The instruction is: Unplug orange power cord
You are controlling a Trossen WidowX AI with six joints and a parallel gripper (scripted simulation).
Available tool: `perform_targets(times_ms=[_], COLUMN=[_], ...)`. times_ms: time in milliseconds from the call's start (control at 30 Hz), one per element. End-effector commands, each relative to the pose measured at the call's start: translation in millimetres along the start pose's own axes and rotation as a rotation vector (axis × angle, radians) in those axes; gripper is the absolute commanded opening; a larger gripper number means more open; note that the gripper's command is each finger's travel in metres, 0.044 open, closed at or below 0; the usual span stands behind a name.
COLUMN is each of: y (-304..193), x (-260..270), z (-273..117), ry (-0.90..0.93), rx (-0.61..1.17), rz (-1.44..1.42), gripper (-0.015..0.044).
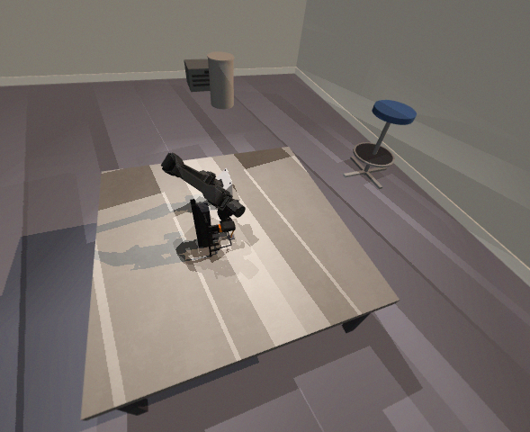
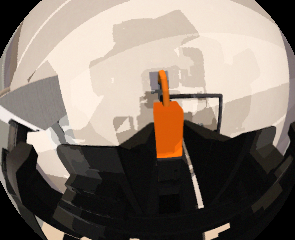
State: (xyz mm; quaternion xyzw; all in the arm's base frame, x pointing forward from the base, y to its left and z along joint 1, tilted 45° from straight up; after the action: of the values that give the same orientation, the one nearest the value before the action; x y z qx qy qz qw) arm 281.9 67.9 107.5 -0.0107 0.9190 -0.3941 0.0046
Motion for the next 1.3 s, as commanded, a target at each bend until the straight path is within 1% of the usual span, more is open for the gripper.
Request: perform_targets(times_ms=[0, 567, 967, 1100, 1133, 1200, 1267], y=[14.6, 42.1, 37.6, 58.8, 67.9, 88.2, 97.2], x=[-1.4, -1.6, -0.2, -2.5, -2.9, -2.8, -2.3], z=[-3.5, -7.9, -5.7, -11.3, -13.5, -18.1, -19.9], ry=[-0.005, -0.005, -0.005, -0.006, -0.006, -0.006, -0.005], rx=[-0.033, -0.035, -0.029, -0.033, -0.033, -0.033, -0.033], rz=[-0.01, -0.013, -0.015, -0.015, -0.015, -0.015, -0.014], gripper=[0.0, 0.0, 0.0315, 0.042, 0.044, 0.044, 0.044])
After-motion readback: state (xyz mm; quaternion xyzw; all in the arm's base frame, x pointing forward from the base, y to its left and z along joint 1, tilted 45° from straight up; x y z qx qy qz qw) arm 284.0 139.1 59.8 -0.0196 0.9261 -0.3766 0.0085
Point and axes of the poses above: the point midway between the two fingers, 35 mm back from their tips, its own z axis out along the fingers, its own x axis across the jaws, y = z × x, the point moved 10 cm from there along -z, back along the fingers, and after that the axes turned 3 degrees about -z, right-handed, at the moved point
